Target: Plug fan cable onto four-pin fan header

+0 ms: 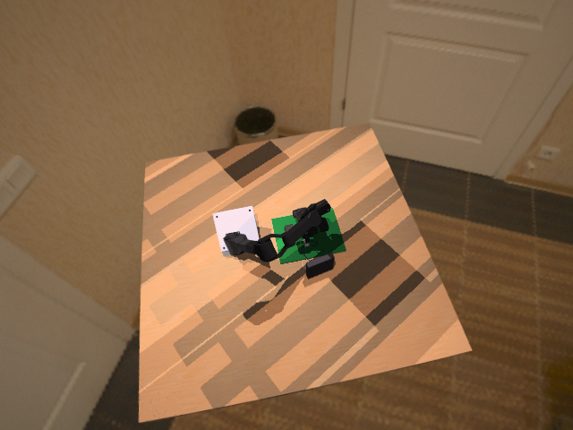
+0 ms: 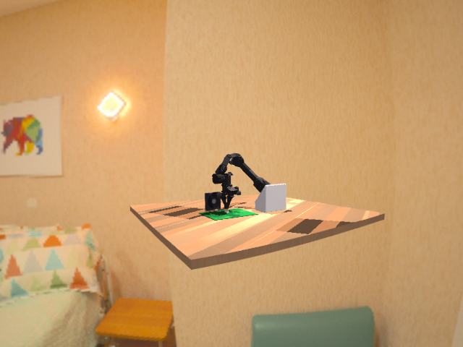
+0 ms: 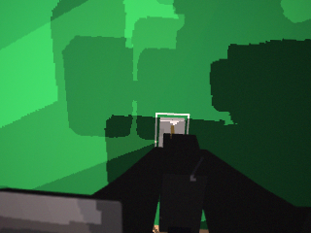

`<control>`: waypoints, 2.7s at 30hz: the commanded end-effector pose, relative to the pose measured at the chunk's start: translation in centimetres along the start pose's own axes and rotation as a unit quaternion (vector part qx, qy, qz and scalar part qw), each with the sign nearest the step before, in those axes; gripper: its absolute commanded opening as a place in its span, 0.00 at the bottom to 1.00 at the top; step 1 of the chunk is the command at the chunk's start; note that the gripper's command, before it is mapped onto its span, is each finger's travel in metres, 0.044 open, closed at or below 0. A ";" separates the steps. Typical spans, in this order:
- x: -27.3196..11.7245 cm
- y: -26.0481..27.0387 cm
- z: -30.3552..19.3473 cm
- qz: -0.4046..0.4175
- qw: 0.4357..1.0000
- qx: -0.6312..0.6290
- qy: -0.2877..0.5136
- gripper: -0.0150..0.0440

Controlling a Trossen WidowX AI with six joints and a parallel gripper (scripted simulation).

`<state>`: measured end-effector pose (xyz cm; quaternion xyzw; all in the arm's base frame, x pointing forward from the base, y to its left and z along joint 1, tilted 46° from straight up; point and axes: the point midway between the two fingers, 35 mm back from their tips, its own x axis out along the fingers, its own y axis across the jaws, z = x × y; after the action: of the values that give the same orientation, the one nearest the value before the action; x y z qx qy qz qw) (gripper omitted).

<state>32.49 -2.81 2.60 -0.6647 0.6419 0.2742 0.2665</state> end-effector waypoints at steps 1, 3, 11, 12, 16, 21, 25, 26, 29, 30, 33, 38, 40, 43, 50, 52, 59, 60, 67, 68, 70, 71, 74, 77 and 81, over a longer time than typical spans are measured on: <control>0.1 0.0 0.0 -0.001 1.000 -0.004 0.002 0.25; 0.1 0.1 0.0 -0.001 1.000 -0.006 0.002 0.25; 0.0 0.1 0.0 -0.001 1.000 -0.008 0.002 0.25; 0.0 0.2 0.0 -0.001 1.000 -0.008 0.002 0.25; -0.1 0.2 0.0 -0.001 1.000 -0.010 0.002 0.25; -0.2 0.3 0.0 -0.001 1.000 -0.012 0.002 0.25; -0.3 0.3 0.0 -0.001 1.000 -0.014 0.002 0.25; -0.3 0.3 0.0 -0.001 1.000 -0.014 0.002 0.25; -0.3 0.4 0.0 -0.001 1.000 -0.015 0.002 0.25; -0.3 0.4 0.0 -0.001 1.000 -0.015 0.002 0.25; -0.3 0.5 0.0 -0.001 1.000 -0.015 0.002 0.25; -0.2 0.5 0.0 -0.001 1.000 -0.015 0.002 0.25; -0.2 0.5 0.0 -0.001 1.000 -0.015 0.002 0.25; -0.1 0.5 0.0 -0.001 1.000 -0.014 0.002 0.25; 0.0 0.4 0.1 -0.001 1.000 -0.013 0.002 0.25; 0.1 0.4 0.1 -0.001 1.000 -0.012 0.002 0.25; 0.2 0.3 0.1 -0.001 1.000 -0.012 0.002 0.25; 0.2 0.3 0.1 -0.001 1.000 -0.012 0.002 0.25; 0.4 0.3 0.0 -0.001 1.000 -0.012 0.002 0.25; 0.4 0.3 0.0 -0.001 1.000 -0.012 0.002 0.25; 0.4 0.3 0.0 -0.001 1.000 -0.012 0.002 0.25; 0.4 0.3 0.0 -0.001 1.000 -0.012 0.002 0.25; 0.5 0.3 0.0 -0.001 1.000 -0.012 0.002 0.25; 0.6 0.3 0.0 -0.001 1.000 -0.012 0.002 0.25; 0.9 0.3 0.0 -0.001 1.000 -0.012 0.002 0.25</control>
<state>32.23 -3.24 2.14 -0.6675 0.6387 0.2804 0.2603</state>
